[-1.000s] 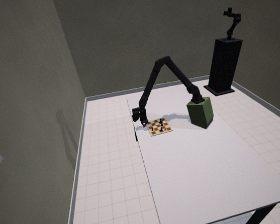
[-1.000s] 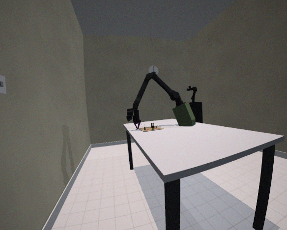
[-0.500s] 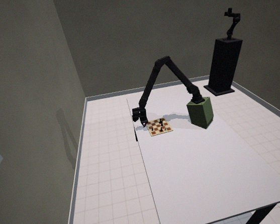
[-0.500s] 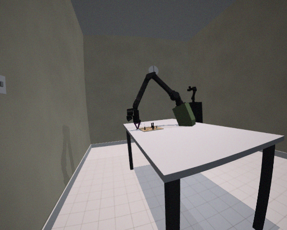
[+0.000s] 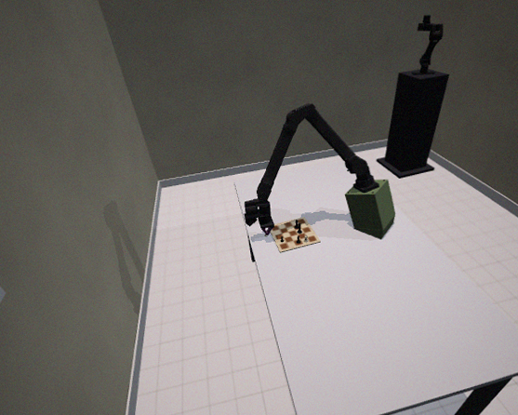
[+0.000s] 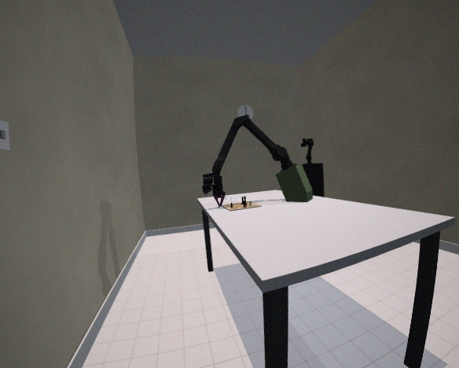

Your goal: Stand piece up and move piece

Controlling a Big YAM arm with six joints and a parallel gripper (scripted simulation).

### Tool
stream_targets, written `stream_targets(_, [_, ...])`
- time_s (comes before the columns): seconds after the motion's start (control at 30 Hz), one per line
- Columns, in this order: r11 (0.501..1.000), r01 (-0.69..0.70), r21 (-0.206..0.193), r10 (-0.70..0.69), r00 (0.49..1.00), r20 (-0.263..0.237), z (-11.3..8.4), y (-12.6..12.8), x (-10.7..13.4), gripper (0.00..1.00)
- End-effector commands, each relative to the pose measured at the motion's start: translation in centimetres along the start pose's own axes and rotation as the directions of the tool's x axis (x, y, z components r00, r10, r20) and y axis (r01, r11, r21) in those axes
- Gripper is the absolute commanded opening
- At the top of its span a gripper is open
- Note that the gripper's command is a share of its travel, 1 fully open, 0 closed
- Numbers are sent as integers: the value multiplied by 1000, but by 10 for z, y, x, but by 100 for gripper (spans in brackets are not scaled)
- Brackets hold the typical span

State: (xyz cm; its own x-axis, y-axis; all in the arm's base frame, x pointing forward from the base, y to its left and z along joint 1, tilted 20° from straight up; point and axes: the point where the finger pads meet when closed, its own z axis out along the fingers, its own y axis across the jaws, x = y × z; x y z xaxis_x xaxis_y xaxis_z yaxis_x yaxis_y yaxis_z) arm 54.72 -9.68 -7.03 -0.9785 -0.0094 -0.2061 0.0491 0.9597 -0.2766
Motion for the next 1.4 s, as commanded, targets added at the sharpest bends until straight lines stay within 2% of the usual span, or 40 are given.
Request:
stream_targets(0.0, [1000,0,4,0,999,47,-10,-7,-26,0])
stream_targets(0.87, [1000,-1,4,1,999,47,-10,-7,-26,0])
stream_targets(1.37, [1000,-5,5,5,999,41,0,-9,-23,0])
